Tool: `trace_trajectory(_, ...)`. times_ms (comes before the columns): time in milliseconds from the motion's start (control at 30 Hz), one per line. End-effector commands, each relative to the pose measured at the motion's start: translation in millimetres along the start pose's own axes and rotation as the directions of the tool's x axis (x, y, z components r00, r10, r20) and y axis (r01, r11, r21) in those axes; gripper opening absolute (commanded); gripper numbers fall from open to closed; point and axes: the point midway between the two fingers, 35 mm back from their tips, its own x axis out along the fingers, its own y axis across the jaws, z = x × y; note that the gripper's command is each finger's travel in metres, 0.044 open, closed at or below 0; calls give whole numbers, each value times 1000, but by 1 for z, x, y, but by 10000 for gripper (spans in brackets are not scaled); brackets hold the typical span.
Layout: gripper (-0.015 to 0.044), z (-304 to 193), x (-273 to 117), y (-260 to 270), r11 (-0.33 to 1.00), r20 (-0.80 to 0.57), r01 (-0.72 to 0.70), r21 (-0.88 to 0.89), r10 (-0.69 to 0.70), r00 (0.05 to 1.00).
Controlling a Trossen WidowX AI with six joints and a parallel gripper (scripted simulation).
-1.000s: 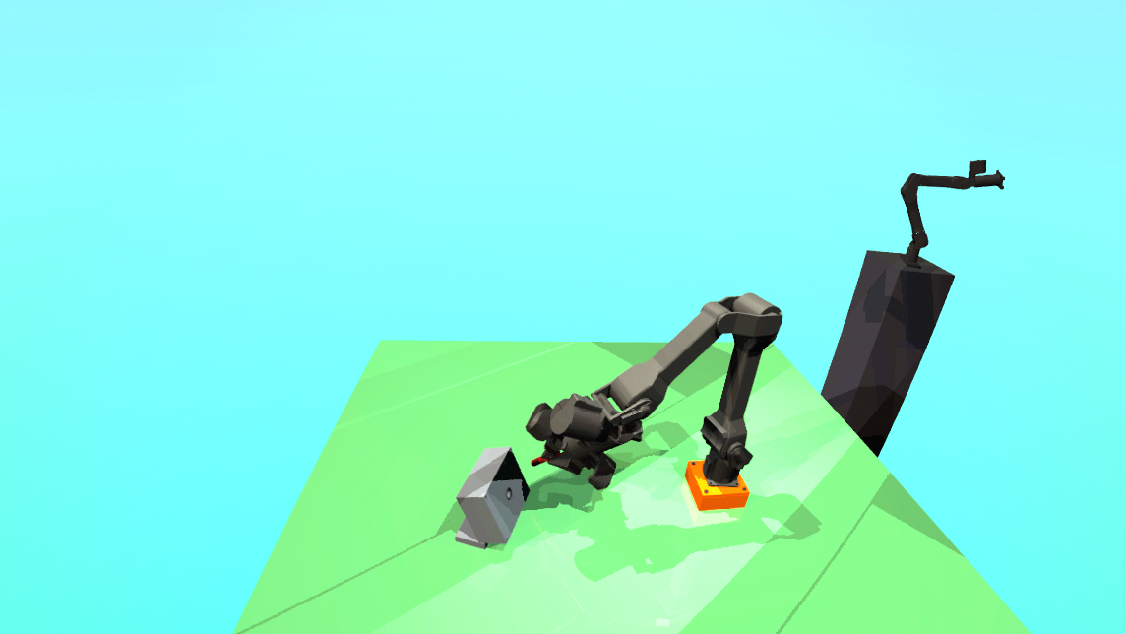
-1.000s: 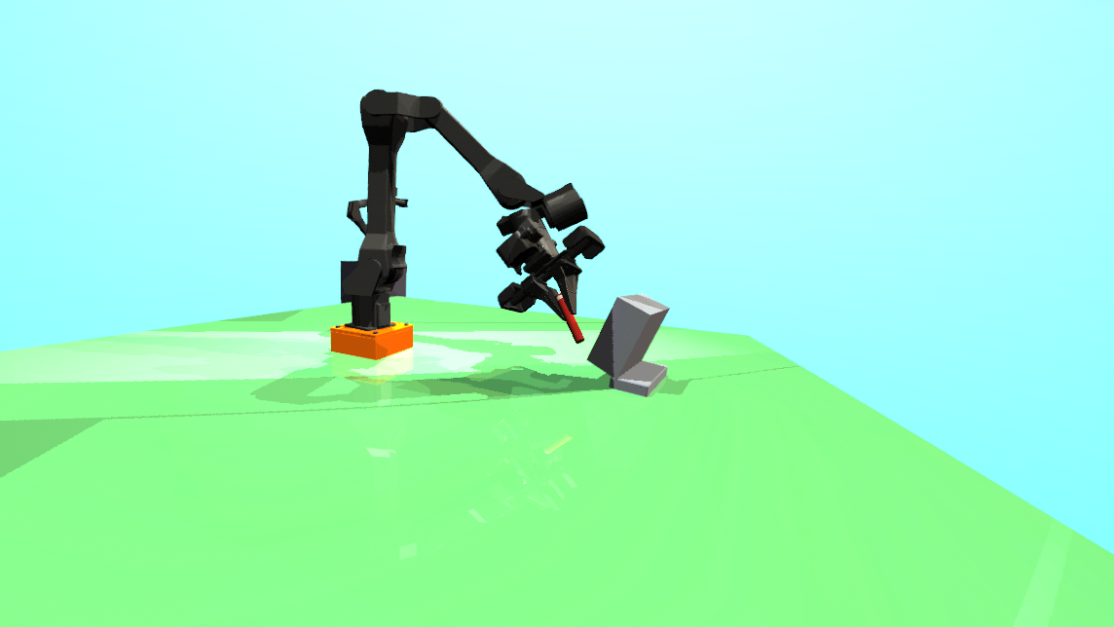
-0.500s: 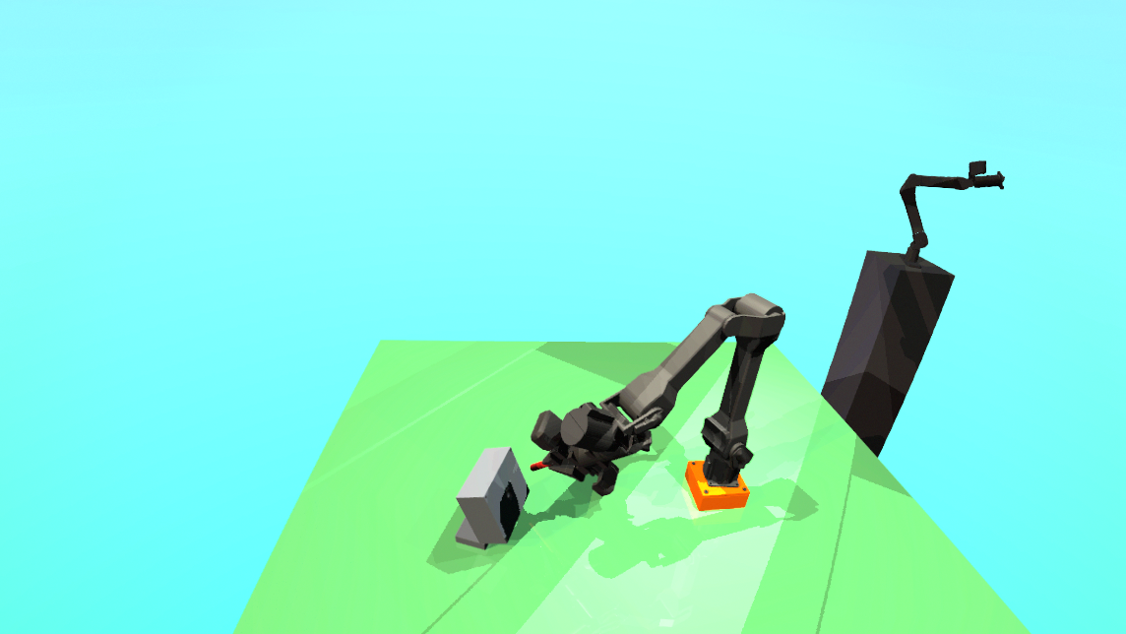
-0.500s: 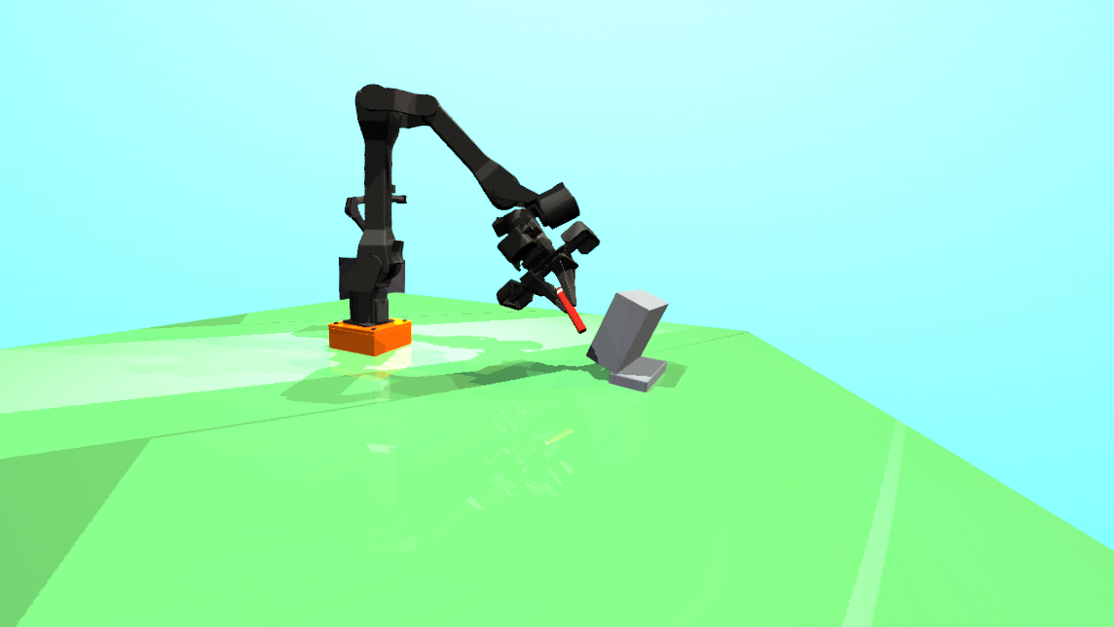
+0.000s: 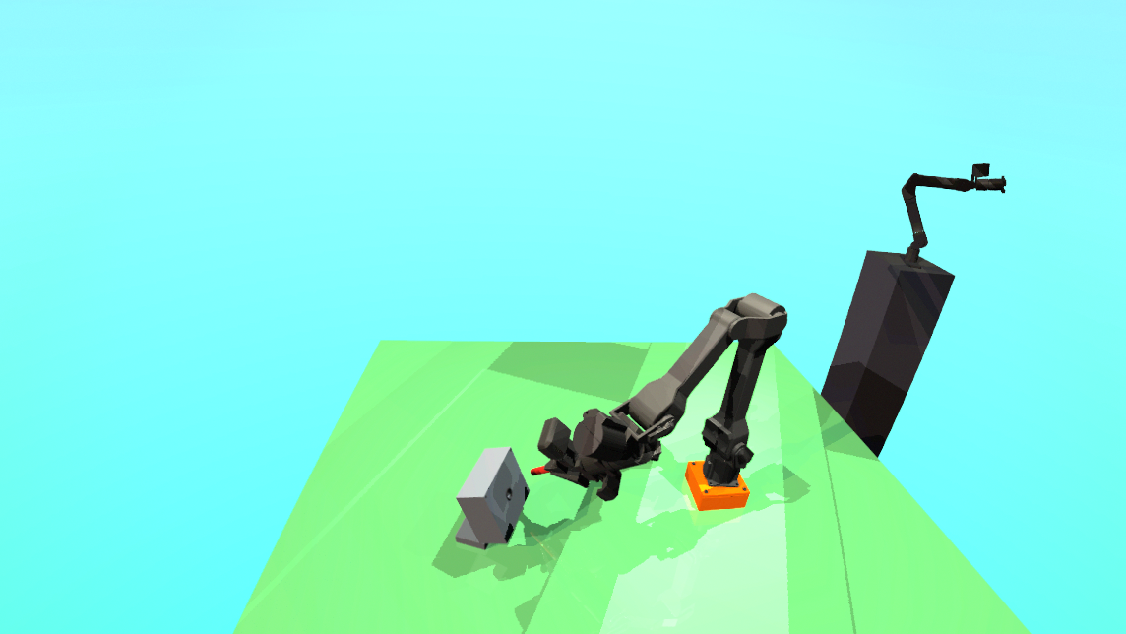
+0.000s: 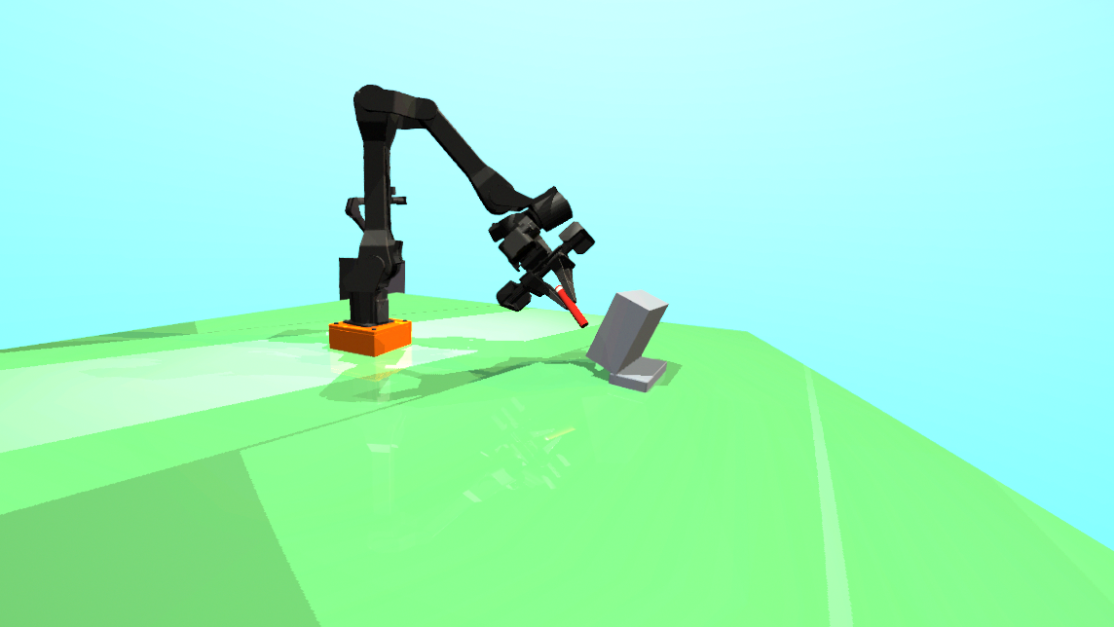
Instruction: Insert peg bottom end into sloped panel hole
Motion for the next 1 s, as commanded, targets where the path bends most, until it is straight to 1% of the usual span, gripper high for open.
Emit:
trace_trajectory(0,0,-3,-3,-2,1000,-1,-17,-22,17,1000)
trace_trajectory(967,0,-25,-28,-8,979,-36,-160,-125,156,987)
